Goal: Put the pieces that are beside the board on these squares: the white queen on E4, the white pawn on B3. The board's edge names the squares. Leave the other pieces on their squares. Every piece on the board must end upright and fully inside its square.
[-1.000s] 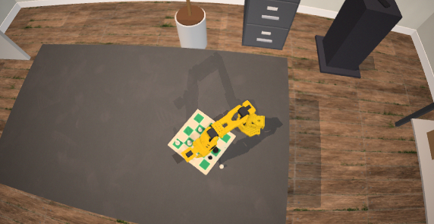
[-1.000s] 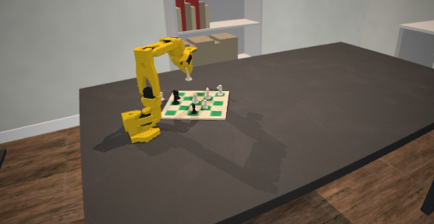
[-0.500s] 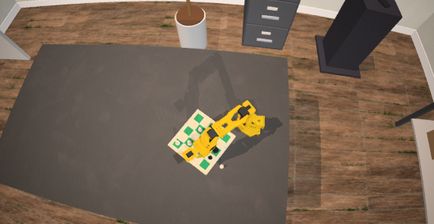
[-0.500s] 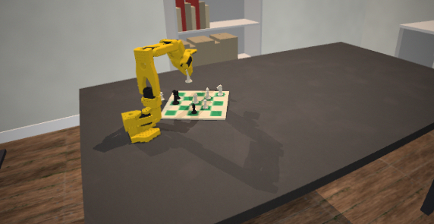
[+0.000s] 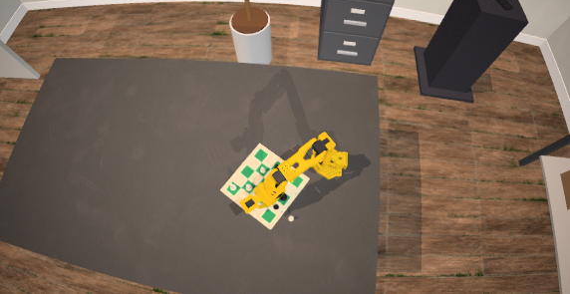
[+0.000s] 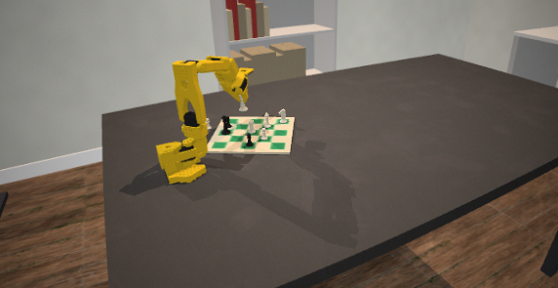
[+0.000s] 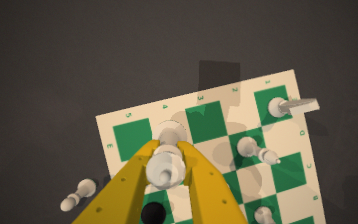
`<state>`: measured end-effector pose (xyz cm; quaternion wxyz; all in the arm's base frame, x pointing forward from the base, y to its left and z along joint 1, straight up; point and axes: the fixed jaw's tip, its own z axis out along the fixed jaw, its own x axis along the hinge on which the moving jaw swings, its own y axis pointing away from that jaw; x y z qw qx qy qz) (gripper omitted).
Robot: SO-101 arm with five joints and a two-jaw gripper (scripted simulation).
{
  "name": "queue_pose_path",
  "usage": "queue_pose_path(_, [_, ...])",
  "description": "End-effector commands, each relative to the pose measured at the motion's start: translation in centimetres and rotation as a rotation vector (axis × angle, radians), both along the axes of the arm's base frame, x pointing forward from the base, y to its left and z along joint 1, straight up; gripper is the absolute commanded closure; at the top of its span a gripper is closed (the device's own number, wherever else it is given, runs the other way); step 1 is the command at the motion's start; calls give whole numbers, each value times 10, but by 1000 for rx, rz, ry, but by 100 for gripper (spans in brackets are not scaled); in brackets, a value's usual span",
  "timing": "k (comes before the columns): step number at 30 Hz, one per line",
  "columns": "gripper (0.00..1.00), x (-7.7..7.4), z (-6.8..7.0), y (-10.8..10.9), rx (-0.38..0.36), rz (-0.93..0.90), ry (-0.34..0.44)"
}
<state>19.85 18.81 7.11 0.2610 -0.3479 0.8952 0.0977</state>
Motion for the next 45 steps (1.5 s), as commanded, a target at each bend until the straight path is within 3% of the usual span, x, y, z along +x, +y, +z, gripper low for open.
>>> queue_pose_path(1, [100, 1, -11, -2, -7, -10, 10])
queue_pose_path(17, [100, 2, -28, -2, -7, -10, 10])
queue_pose_path(45, [100, -1, -33, -5, -8, -9, 10])
